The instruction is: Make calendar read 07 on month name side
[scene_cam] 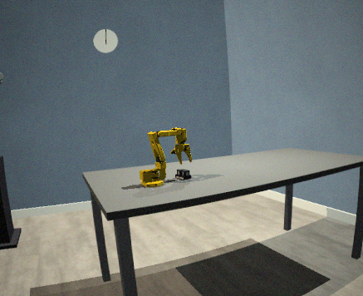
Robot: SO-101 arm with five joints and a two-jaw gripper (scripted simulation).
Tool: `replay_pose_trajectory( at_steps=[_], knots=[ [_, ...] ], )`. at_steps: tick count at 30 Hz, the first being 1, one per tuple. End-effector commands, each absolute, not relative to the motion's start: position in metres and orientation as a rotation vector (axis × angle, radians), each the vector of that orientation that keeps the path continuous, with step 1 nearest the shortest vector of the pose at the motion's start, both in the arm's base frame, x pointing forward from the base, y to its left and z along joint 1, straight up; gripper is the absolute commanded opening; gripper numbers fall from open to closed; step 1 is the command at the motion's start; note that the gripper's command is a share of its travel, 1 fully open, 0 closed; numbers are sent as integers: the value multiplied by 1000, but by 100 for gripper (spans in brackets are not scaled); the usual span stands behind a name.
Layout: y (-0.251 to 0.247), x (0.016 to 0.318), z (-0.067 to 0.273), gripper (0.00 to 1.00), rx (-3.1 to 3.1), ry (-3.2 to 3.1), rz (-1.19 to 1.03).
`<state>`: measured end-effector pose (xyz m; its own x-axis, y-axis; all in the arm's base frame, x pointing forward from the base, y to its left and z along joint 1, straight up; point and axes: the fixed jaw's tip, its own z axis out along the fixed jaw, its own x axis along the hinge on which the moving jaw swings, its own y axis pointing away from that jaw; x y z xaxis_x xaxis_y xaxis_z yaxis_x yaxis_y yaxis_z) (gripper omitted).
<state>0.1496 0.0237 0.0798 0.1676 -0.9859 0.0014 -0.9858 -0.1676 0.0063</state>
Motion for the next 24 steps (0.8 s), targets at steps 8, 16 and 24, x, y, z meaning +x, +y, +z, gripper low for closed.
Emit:
replay_pose_trajectory(
  at_steps=[8,16,24],
  knots=[
    [21,152,92,36,2255,-2278,77],
    [18,150,100,36,1962,-2598,114],
    [15,148,106,36,1650,-2866,134]
  ],
)
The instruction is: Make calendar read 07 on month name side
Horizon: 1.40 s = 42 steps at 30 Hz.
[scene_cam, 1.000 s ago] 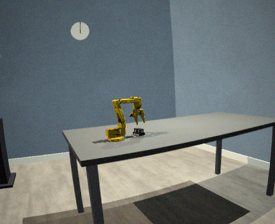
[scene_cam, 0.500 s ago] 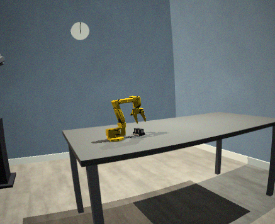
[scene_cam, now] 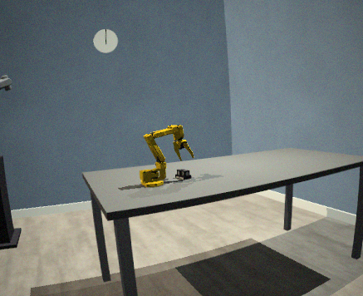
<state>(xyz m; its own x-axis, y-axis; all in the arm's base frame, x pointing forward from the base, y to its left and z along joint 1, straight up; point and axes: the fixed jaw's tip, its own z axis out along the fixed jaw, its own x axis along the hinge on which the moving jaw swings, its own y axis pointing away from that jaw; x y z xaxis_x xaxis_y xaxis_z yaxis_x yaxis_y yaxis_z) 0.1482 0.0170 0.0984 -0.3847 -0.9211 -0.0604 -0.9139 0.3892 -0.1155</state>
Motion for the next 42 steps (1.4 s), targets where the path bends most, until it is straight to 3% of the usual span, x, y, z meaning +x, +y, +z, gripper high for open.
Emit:
replay_pose_trajectory(
  at_steps=[1,24,42],
  knots=[
    [15,147,107,36,-1421,2598,-122],
    [4,141,125,36,-269,2766,-63],
    [1,140,129,36,-7,2732,-29]
  ],
)
